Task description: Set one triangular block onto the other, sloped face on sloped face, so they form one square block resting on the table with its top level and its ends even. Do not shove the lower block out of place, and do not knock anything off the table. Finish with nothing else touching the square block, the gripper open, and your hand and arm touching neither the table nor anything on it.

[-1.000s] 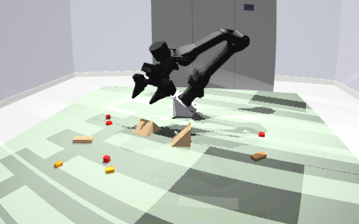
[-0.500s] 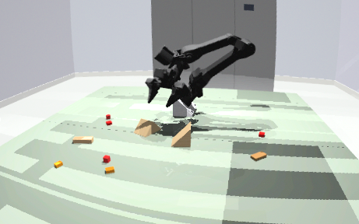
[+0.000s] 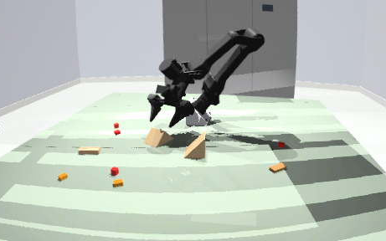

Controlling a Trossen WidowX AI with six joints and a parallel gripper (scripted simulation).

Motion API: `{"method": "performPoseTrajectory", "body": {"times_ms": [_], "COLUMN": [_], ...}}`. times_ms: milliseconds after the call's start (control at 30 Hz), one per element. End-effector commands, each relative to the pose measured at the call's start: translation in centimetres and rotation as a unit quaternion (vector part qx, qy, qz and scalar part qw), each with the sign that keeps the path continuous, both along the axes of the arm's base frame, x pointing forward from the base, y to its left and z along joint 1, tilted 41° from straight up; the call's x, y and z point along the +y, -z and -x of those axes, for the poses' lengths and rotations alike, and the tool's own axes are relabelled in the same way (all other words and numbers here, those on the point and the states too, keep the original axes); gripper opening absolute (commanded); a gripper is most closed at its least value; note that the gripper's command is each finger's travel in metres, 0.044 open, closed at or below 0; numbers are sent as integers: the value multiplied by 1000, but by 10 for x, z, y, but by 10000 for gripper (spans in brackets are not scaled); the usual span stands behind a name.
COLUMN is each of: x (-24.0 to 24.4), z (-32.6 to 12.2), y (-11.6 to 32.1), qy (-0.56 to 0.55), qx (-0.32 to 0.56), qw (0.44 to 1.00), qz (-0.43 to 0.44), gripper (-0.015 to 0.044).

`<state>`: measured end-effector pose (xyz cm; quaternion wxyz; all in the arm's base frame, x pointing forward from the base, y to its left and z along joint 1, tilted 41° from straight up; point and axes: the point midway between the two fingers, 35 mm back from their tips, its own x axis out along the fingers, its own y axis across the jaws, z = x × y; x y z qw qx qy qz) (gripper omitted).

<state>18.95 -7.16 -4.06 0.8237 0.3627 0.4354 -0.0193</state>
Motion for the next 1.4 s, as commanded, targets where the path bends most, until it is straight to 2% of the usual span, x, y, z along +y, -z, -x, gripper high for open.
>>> {"method": "performPoseTrajectory", "body": {"times_ms": [0,333,667,833,1133,1367], "x": [8,30,30,30,30,23], "z": [-7,-27,-27,-28,-28,-31], "y": [11,30,30,29,29,26], "qy": [2,4,4,1,1,1], "qx": [3,-9,-9,-12,-12,-11], "qw": [1000,1000,1000,1000,1000,1000], "qz": [-3,-11,-11,-11,-11,-10], "gripper": [440,440,440,309,249,65]}}
